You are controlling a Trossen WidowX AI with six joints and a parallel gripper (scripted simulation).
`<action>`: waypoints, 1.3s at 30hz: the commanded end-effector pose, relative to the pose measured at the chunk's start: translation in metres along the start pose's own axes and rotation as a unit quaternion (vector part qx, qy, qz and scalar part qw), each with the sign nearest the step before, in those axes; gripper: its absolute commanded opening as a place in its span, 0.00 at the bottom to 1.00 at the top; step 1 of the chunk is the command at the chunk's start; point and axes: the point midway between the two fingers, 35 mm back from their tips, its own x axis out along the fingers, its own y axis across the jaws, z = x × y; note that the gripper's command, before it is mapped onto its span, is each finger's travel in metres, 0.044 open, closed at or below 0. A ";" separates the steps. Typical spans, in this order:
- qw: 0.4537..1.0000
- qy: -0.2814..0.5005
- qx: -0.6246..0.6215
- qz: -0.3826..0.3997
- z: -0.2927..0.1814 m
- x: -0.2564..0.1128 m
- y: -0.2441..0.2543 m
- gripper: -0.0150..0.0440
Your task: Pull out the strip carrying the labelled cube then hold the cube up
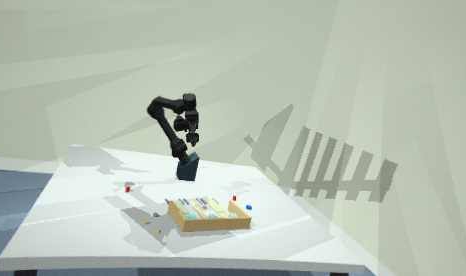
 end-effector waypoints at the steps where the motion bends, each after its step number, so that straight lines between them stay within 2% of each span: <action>1: 0.951 0.001 -0.308 -0.009 -0.025 -0.001 -0.066 0.93; 9: 0.846 0.007 -0.534 -0.007 -0.039 -0.007 -0.118 0.93; 20: 0.632 0.012 -0.775 -0.002 -0.044 -0.019 -0.187 0.93; 35: 0.630 0.012 -0.777 -0.002 -0.044 -0.019 -0.188 0.93; 39: 0.610 0.045 -0.790 -0.040 -0.048 -0.001 -0.187 0.75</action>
